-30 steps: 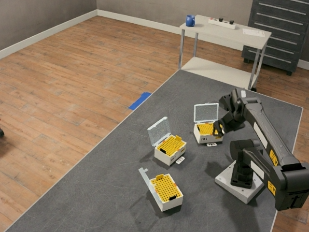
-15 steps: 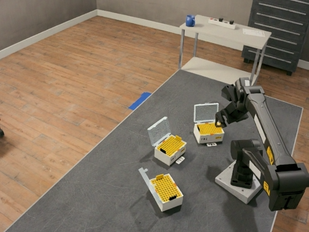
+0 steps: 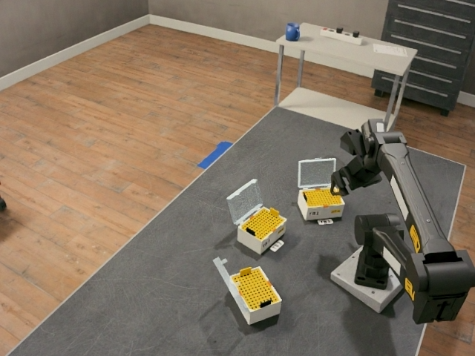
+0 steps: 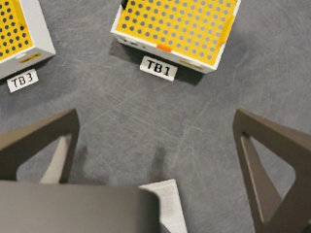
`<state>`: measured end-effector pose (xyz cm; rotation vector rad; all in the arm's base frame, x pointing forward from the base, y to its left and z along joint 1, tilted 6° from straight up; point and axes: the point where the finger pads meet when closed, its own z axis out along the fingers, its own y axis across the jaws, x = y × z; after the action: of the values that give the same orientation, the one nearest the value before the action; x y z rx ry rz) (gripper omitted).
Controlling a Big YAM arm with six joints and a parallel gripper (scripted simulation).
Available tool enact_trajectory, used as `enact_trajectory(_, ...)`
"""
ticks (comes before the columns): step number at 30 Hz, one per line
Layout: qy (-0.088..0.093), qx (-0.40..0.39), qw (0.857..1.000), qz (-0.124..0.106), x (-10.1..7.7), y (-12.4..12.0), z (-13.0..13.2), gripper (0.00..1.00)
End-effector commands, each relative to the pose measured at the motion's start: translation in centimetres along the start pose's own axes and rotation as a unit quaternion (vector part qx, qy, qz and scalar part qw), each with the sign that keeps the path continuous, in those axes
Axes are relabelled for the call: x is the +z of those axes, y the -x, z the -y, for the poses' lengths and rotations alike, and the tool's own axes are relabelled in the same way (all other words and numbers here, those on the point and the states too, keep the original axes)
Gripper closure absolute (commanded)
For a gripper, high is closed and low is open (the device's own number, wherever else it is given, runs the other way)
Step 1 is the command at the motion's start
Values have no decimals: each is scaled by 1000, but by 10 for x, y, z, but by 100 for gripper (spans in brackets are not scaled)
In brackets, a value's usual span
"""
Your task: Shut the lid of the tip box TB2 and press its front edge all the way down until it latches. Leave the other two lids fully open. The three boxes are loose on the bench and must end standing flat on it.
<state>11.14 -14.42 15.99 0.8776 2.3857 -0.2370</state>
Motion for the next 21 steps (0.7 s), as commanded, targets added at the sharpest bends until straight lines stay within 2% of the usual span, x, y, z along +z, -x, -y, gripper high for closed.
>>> enact_trajectory(1,-17,-12,999,35,-29,33,7,0)
enact_trajectory(17,-17,-12,999,35,-29,33,7,0)
enact_trajectory(18,0,-35,999,32,-27,33,-2,0)
enact_trajectory(21,21,-79,996,36,-26,38,-16,0)
